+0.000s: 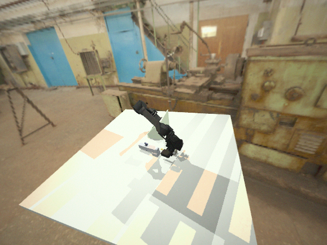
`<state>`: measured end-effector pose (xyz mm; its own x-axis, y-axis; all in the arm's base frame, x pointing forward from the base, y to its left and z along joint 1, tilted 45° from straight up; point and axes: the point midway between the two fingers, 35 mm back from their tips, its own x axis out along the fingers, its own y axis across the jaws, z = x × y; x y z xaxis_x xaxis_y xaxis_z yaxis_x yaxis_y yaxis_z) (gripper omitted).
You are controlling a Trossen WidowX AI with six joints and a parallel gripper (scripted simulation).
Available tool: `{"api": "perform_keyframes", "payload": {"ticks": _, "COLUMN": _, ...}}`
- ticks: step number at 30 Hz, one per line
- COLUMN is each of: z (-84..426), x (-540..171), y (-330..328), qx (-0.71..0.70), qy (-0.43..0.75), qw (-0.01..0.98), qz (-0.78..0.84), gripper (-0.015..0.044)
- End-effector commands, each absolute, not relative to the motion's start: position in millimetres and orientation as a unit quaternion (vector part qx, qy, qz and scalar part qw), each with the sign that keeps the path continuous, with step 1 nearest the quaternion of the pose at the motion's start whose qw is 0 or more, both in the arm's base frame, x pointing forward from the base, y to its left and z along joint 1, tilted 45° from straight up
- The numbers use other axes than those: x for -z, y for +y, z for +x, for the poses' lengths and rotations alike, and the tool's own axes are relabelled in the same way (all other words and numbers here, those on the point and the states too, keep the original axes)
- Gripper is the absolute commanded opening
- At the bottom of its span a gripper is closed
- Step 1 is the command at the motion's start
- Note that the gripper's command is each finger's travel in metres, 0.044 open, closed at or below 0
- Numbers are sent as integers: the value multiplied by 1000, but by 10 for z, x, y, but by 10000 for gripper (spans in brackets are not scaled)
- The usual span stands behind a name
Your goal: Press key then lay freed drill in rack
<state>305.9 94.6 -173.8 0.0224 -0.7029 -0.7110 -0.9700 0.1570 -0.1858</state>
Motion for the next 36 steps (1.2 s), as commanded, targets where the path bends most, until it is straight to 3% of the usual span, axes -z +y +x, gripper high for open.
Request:
{"api": "perform_keyframes", "payload": {"ticks": 1, "z": 3064, "x": 1713, "y": 968, "qx": -188, "qy": 673, "qw": 358, "qz": -619, "gripper": 0}}
{"api": "perform_keyframes", "payload": {"ticks": 36, "z": 3057, "x": 1630, "y": 1033, "qx": -188, "qy": 673, "qw": 358, "qz": -619, "gripper": 0}}
